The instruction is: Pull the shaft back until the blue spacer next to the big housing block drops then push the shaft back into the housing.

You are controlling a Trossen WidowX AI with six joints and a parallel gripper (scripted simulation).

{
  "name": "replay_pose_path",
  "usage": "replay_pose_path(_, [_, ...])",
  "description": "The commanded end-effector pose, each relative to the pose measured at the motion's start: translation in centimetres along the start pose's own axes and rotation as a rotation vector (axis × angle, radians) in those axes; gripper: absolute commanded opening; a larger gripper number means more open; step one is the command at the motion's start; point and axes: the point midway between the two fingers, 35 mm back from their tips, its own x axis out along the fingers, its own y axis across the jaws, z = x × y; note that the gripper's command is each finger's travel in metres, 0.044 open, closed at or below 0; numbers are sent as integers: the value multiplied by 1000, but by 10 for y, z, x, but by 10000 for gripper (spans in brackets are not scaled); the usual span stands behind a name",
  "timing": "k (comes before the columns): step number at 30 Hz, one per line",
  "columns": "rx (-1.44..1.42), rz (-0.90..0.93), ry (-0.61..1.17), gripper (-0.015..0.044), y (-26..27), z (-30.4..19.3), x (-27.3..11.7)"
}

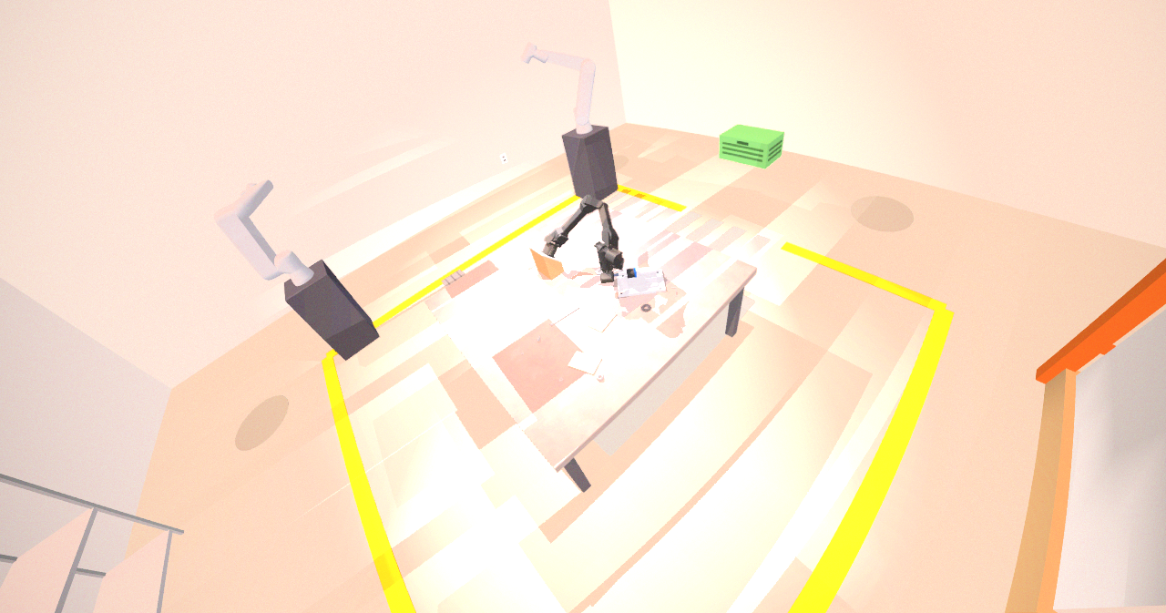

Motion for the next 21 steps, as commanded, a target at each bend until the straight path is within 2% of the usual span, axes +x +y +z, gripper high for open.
replay_pose_path(1, [-4, -1, 1, 0, 0, -1, 0])
replay_pose_path(21, [-4, -1, 1, 0, 0, -3, 0])
